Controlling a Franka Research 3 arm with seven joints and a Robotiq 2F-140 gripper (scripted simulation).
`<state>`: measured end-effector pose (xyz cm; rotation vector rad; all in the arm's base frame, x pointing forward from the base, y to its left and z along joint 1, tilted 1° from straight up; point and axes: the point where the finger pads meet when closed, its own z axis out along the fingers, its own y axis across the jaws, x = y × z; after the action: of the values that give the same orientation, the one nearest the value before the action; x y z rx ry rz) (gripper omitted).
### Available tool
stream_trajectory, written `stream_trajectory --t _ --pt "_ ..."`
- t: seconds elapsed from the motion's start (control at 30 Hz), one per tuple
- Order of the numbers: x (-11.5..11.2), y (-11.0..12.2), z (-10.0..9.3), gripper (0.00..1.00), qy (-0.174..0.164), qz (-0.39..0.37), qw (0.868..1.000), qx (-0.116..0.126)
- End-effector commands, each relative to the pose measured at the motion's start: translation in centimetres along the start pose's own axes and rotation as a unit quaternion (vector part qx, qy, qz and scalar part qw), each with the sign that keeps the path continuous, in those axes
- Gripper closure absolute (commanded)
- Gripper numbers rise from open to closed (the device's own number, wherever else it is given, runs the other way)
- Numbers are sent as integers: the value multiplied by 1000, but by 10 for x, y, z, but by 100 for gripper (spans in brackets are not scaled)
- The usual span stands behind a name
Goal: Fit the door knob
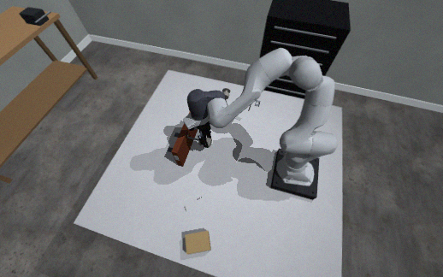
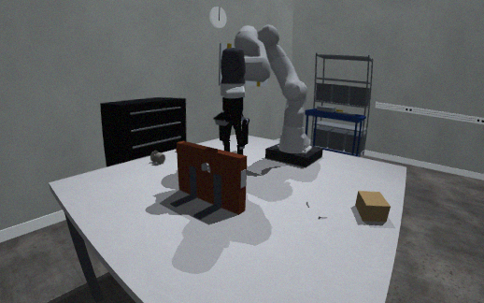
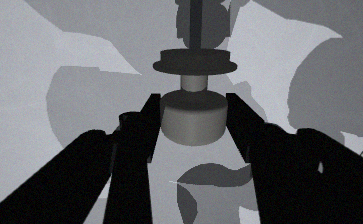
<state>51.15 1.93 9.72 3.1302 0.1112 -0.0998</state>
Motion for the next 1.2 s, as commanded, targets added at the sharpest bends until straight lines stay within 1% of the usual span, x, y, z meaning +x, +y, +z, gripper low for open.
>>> stream_trajectory --t 0.0,1.17 --pt "3 1 -2 58 1 -2 1000 -1" --pt "8 0 -2 58 1 -2 1000 0"
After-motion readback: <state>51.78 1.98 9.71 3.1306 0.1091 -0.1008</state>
